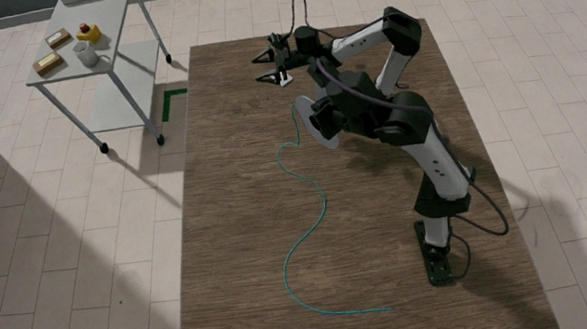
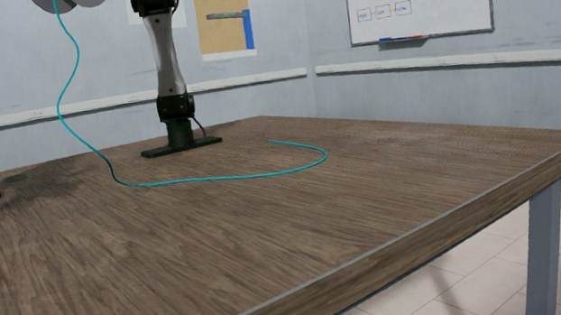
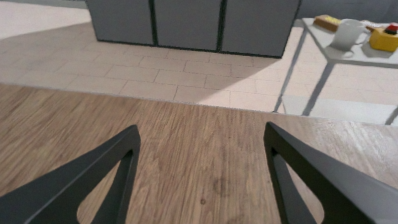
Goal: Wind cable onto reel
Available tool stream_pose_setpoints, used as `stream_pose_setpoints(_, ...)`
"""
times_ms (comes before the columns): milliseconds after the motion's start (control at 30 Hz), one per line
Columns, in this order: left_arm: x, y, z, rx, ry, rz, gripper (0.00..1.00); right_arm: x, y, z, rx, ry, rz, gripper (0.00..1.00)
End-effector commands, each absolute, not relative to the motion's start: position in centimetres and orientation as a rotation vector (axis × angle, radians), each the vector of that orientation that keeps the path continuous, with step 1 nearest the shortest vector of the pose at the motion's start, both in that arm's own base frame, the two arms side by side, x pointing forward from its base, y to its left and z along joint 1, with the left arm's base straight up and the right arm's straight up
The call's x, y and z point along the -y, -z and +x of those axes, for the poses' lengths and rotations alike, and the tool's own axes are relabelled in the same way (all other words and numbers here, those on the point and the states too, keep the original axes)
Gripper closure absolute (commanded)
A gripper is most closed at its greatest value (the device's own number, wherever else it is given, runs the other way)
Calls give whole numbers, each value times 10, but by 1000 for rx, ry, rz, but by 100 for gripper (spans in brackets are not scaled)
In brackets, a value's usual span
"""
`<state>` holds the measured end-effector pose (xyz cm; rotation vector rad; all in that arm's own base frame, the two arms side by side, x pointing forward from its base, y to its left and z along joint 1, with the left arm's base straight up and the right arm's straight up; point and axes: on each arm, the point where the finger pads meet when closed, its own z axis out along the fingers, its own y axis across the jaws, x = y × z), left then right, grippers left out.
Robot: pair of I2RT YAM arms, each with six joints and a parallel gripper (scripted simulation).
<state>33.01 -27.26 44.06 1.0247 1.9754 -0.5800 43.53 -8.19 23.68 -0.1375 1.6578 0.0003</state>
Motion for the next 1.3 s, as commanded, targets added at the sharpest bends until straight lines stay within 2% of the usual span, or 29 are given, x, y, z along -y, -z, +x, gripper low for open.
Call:
stream_pose_setpoints(0, 274, -455, 335, -1919, 591, 1004, 100, 65, -233, 437, -1573, -46, -259, 20)
stream_pose_setpoints(700, 274, -455, 335, -1919, 591, 1004, 100, 14, -157, 408, -1496, -218, -540, 20)
stream_pose_setpoints(1267, 274, -455, 335, -1919, 591, 1004, 100, -2, -141, 393, -1458, -263, -622, 20)
